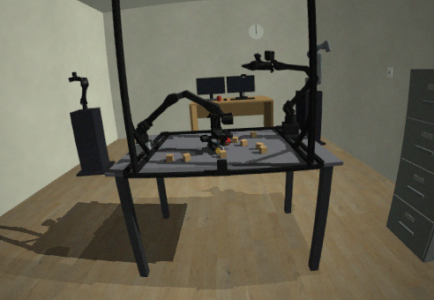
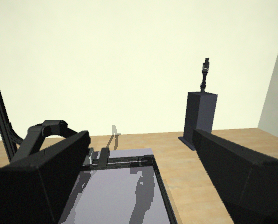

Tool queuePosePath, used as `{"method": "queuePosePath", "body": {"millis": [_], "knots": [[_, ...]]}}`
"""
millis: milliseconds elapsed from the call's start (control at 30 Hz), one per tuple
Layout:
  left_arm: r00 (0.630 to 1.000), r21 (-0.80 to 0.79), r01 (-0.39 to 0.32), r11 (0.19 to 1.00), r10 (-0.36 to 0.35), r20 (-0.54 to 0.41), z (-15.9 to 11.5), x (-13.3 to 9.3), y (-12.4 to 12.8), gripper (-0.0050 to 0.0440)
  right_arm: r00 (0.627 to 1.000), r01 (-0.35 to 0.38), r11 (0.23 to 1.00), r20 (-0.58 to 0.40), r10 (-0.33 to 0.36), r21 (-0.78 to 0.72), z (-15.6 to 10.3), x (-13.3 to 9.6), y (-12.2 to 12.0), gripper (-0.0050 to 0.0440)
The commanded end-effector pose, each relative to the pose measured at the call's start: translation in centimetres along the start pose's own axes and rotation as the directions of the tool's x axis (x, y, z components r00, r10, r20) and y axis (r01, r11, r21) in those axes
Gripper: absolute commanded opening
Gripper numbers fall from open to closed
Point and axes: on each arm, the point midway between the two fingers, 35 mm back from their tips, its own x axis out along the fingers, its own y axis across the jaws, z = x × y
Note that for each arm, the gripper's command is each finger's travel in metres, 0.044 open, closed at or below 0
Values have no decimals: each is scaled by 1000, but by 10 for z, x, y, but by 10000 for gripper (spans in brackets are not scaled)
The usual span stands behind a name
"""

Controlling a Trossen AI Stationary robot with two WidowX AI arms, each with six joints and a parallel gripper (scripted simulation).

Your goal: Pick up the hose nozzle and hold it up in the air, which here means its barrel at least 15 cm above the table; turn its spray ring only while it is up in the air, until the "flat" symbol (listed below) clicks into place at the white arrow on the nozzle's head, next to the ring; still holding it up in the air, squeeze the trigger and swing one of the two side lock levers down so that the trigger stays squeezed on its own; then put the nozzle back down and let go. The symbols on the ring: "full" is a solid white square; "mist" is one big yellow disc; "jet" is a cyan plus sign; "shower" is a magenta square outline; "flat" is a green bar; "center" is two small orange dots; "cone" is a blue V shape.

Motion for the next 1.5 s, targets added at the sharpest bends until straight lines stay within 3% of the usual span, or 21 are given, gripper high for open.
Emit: {"method": "queuePosePath", "body": {"millis": [0,433,667,900,967,1167,1467], "knots": [[1000,2,4,1000,-4,2,1,1,-1,232,1000,1,1000,0,-1,-3,0,0,0,400],[1000,2,4,1000,-4,2,1,1,-1,159,1000,1,1000,0,-1,-3,0,0,0,400],[1000,-7,5,1000,-5,-1,0,-7,-2,0,1000,1,1000,0,-1,-3,0,0,0,400],[1000,-59,-1,998,1,2,0,-47,0,0,1000,1,1000,0,-1,-3,0,0,0,400],[1000,-59,-1,998,1,2,0,-47,0,0,1000,1,1000,0,-1,-3,0,0,0,400],[1000,-95,4,995,-3,2,-2,-77,-2,0,1000,1,1000,0,-1,-3,0,0,0,400],[1000,-100,5,995,-4,2,-2,-81,-2,0,1000,1,1000,0,-1,-3,0,0,0,400]]}}
